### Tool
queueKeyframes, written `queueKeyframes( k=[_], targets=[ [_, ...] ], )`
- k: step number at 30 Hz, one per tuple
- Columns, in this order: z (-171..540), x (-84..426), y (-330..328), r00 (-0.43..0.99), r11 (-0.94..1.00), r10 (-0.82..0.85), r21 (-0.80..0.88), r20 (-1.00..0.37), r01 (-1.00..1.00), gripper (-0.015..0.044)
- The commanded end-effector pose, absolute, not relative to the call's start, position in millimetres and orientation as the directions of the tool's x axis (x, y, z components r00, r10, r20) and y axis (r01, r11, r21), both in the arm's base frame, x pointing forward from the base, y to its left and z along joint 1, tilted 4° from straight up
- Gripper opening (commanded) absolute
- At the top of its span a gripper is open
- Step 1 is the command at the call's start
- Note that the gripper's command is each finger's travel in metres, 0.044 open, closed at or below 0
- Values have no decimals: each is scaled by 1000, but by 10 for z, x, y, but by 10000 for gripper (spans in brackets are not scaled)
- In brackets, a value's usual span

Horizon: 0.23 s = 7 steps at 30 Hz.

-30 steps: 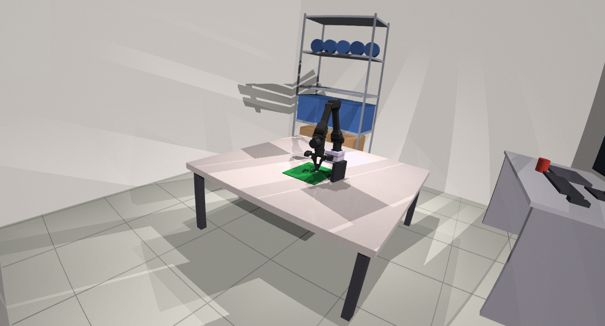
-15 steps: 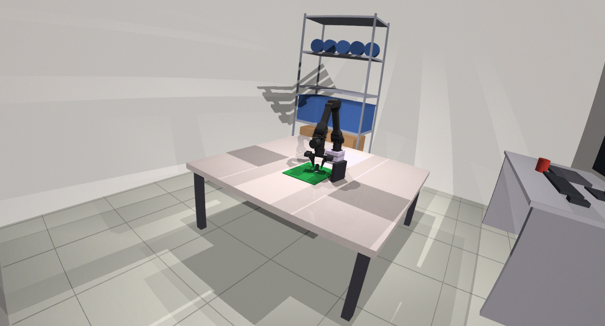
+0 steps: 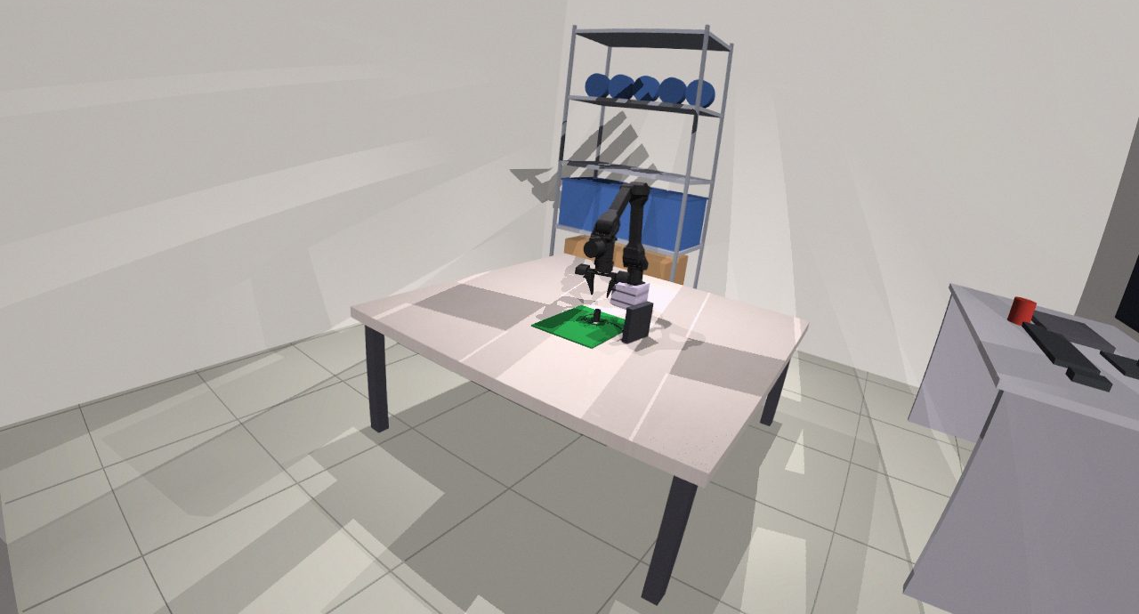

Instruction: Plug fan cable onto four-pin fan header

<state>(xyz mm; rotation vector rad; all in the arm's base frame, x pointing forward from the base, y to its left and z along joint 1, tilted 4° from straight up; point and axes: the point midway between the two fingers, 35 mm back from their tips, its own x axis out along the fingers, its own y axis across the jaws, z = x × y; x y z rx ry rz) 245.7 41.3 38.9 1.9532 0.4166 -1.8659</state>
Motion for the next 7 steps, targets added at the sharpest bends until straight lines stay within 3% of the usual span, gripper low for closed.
queueKeyframes(
  k=[1,7],
  targets=[
    [364,2079,174,52,-873,-67,84,-996,481,260],
    [309,1790,31,50,-873,-68,84,-996,481,260]
  ],
)
